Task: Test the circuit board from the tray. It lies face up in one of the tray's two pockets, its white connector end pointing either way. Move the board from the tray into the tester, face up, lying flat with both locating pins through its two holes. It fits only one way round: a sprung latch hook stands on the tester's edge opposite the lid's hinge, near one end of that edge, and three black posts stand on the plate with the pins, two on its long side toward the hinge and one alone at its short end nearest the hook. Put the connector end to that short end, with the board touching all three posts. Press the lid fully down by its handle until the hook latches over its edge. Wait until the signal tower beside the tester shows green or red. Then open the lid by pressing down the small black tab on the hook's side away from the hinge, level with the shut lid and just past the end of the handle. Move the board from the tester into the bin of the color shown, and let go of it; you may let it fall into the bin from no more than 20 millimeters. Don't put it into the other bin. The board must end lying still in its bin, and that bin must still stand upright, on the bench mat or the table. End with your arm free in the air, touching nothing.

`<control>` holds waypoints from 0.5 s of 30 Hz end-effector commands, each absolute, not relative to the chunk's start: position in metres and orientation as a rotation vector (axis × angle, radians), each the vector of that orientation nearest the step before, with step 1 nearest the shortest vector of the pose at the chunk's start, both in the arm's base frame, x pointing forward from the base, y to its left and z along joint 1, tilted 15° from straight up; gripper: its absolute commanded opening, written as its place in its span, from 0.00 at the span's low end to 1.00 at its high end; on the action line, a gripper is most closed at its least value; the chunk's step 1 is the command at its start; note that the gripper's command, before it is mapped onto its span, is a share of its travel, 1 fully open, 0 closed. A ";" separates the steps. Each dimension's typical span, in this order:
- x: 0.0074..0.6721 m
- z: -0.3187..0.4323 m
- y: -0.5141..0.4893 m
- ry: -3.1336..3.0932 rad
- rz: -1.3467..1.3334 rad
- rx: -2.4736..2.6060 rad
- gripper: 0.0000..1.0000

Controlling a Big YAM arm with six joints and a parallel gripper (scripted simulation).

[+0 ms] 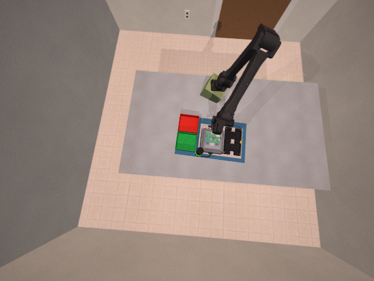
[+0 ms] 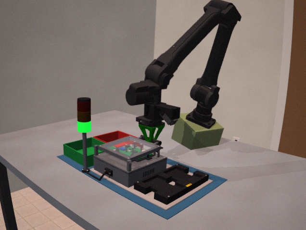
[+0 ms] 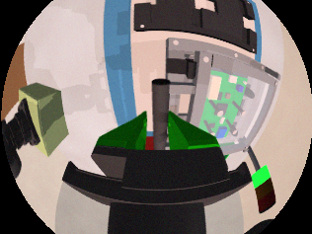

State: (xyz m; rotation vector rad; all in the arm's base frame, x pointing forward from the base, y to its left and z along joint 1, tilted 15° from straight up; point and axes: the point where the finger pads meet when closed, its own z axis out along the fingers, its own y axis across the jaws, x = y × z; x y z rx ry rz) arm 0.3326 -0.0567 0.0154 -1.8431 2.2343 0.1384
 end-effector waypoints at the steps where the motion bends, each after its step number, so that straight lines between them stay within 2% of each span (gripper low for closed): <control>1: 0.359 0.036 -0.063 2.210 0.079 -1.832 0.26; 15: 0.359 0.034 -0.063 2.213 0.085 -1.833 0.26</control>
